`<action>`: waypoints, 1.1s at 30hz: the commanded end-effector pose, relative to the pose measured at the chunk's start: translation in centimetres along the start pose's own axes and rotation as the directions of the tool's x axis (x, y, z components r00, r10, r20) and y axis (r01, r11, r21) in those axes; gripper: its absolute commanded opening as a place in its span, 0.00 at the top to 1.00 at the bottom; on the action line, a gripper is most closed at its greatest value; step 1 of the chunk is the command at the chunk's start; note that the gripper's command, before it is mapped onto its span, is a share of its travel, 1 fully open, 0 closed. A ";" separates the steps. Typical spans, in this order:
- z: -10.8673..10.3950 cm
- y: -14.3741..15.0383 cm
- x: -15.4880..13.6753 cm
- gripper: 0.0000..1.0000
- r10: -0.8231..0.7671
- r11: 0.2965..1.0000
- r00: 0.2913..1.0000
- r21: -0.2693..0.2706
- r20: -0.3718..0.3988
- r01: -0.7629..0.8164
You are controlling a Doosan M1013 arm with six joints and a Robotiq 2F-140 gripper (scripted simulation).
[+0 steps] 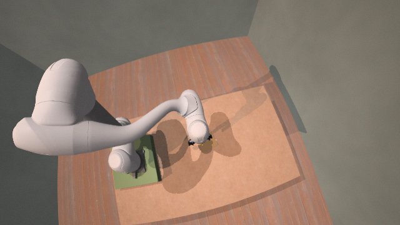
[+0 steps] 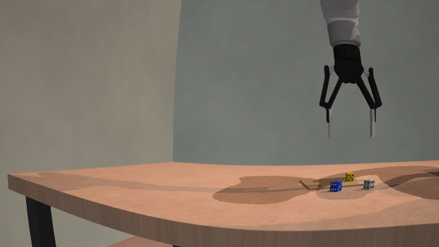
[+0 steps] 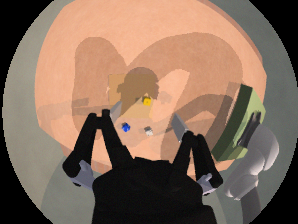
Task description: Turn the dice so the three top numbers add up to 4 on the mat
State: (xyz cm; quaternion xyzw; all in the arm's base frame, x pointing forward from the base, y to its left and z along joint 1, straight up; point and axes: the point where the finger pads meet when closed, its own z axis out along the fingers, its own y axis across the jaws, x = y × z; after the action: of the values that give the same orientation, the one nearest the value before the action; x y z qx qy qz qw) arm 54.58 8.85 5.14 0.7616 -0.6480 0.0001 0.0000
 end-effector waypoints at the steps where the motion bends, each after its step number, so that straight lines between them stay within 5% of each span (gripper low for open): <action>1: 0.0 0.0 0.0 0.00 0.000 1.000 1.000 0.000 0.000 0.000; 17: 0.0 0.0 -0.1 0.00 0.024 1.000 1.000 0.000 0.000 -0.024; 33: 0.3 0.4 -2.2 0.00 0.502 0.865 0.865 0.000 0.000 -0.502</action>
State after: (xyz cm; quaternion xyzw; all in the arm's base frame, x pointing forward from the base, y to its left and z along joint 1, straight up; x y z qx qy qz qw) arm 53.95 10.53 4.85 0.6109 -0.7917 -0.0059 -0.0041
